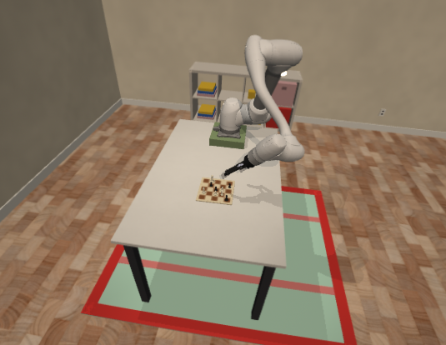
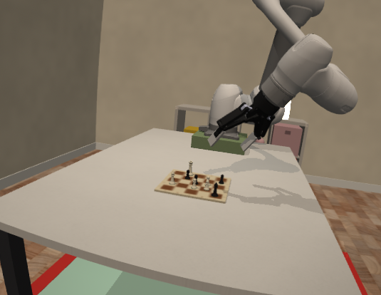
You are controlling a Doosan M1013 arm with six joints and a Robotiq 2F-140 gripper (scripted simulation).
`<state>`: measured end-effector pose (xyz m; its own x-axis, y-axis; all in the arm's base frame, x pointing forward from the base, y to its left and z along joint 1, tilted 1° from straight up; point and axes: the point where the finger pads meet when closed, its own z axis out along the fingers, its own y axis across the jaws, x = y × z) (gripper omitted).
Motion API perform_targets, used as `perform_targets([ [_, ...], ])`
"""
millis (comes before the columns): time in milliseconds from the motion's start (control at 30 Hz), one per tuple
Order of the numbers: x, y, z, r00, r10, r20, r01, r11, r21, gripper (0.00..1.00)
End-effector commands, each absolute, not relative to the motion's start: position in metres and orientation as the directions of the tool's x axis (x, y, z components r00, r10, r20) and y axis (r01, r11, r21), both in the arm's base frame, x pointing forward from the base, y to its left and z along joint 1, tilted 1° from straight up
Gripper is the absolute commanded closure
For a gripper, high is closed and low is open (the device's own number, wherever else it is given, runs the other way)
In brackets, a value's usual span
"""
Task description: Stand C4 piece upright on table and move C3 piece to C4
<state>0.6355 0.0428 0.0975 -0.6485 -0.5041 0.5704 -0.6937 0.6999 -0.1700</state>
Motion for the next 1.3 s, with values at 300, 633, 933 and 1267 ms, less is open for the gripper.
perform_targets([
  [300, 0.659, -0.013, 0.102, -0.960, -0.171, 0.223, -0.205, 0.969, -0.138, 0.00],
  [633, 0.674, -0.049, 0.107, -0.985, 0.173, -0.008, 0.173, 0.985, 0.009, 0.00],
  [933, 0.674, -0.049, 0.107, -0.985, 0.173, -0.008, 0.173, 0.985, 0.009, 0.00],
  [1267, 0.674, -0.049, 0.100, -0.985, 0.173, -0.008, 0.173, 0.985, 0.009, 0.00],
])
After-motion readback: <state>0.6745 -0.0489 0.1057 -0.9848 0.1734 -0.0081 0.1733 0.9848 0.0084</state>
